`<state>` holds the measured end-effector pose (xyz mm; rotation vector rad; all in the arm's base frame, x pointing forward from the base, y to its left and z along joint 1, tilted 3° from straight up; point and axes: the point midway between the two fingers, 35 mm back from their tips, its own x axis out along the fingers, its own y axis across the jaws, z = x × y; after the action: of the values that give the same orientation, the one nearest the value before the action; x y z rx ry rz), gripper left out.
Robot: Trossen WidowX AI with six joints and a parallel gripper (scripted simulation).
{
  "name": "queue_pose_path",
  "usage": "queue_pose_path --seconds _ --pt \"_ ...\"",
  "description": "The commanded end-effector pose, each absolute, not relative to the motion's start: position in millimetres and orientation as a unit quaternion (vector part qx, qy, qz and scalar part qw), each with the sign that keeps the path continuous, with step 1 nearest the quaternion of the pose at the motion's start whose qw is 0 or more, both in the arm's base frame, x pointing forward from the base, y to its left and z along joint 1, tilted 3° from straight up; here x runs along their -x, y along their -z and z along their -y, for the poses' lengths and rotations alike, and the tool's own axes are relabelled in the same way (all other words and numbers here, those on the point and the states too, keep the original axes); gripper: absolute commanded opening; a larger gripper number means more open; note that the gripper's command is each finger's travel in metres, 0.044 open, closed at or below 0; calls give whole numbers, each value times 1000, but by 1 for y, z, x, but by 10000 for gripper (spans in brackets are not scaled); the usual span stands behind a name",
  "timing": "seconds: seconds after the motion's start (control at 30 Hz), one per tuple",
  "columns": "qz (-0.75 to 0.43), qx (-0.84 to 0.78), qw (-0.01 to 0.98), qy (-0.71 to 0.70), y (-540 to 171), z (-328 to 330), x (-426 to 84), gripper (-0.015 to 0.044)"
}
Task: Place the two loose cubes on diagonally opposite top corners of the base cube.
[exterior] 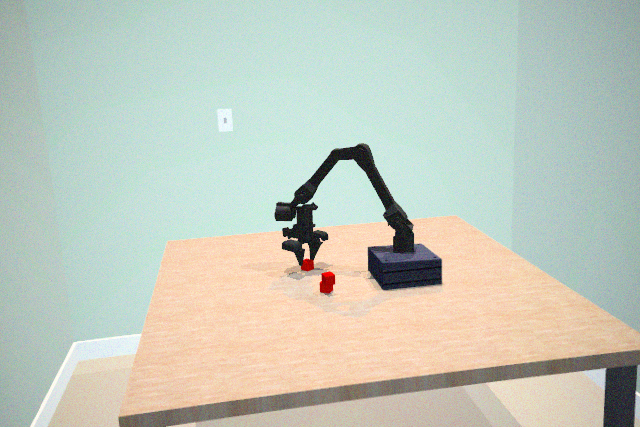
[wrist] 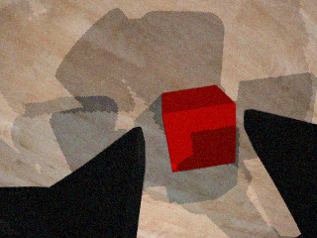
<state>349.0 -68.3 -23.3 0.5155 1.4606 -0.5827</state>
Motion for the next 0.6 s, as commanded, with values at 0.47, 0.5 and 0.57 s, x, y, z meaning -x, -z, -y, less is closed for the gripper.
queue_pose_path --seconds 0.47,0.5,0.57 --pt "-655 -224 673 260 22 67 -347 105" --pt "-655 -224 673 260 20 67 -348 105" --pt "-655 -225 673 260 15 67 -349 105"
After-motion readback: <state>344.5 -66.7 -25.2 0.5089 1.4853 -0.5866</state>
